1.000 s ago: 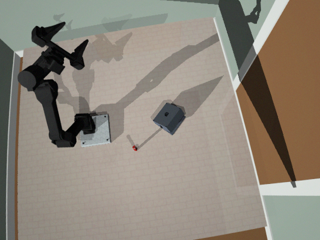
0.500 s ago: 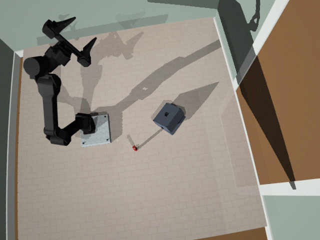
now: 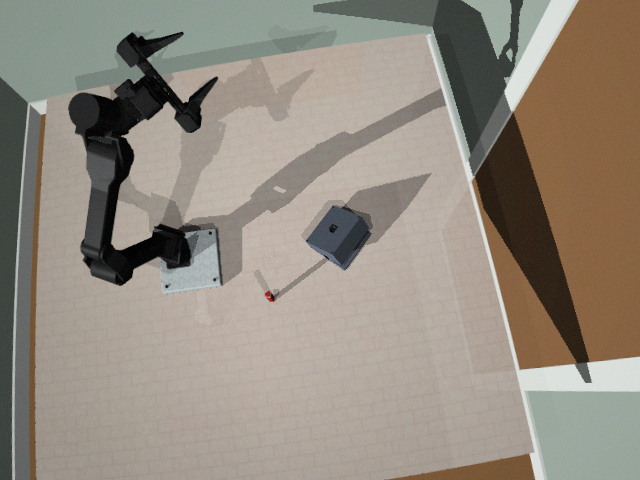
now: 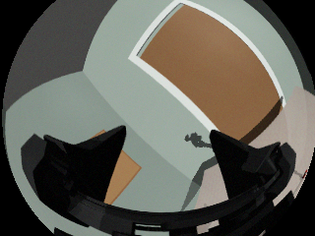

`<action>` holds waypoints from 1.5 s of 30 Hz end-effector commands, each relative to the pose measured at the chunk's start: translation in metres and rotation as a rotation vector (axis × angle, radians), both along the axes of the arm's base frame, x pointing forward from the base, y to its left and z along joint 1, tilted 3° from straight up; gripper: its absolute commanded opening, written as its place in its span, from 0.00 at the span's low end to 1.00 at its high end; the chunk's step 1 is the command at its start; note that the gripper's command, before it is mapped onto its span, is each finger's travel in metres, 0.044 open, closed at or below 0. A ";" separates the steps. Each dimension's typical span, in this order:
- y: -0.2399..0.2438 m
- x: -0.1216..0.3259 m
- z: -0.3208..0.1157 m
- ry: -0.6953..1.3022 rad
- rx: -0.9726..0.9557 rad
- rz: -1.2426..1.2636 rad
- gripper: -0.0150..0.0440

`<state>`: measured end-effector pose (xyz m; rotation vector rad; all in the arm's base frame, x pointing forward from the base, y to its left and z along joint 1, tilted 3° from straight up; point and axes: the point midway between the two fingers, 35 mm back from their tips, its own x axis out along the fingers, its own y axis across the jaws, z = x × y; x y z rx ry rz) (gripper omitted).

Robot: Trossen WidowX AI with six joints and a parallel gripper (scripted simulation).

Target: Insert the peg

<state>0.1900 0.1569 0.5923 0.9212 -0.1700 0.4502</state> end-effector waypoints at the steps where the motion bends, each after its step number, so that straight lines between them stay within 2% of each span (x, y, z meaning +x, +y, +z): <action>1: 0.002 0.011 -0.007 0.011 -0.024 -0.026 1.00; 24: -0.003 0.085 -0.078 0.199 -0.190 -0.169 1.00; 45: -0.044 0.146 -0.163 0.474 -0.276 -0.298 1.00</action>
